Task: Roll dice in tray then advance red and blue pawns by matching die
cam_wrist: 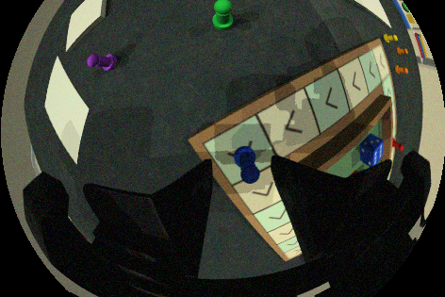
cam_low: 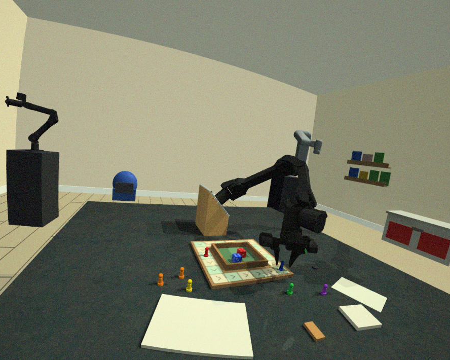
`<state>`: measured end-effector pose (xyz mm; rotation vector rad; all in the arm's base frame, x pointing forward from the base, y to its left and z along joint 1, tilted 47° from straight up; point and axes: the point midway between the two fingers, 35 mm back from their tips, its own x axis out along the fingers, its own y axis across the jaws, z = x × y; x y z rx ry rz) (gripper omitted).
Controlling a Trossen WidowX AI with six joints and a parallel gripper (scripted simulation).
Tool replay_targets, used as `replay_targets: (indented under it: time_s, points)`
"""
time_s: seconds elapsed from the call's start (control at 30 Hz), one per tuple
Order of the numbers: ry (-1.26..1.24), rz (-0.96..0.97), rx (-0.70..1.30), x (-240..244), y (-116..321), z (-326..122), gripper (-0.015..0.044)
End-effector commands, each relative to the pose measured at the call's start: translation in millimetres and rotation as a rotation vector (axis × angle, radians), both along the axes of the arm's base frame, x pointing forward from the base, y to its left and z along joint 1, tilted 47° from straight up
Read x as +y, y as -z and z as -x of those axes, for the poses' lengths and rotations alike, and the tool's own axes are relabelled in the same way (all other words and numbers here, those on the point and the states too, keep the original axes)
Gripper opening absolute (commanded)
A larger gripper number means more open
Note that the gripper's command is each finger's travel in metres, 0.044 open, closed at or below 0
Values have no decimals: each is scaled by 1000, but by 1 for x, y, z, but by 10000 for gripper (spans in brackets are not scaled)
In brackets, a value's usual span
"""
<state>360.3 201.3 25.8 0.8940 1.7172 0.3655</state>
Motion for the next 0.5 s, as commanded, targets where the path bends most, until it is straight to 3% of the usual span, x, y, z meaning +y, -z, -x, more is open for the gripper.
replay_targets:
  time_s: [0.0, 0.03, 0.2, 0.47]
  points:
    - [3, 2, 17, 4, 7, 4, 200]
    - [3, 2, 17, 4, 8, 4, 200]
    - [3, 2, 17, 4, 8, 4, 69]
    - [3, 2, 17, 4, 8, 4, 15]
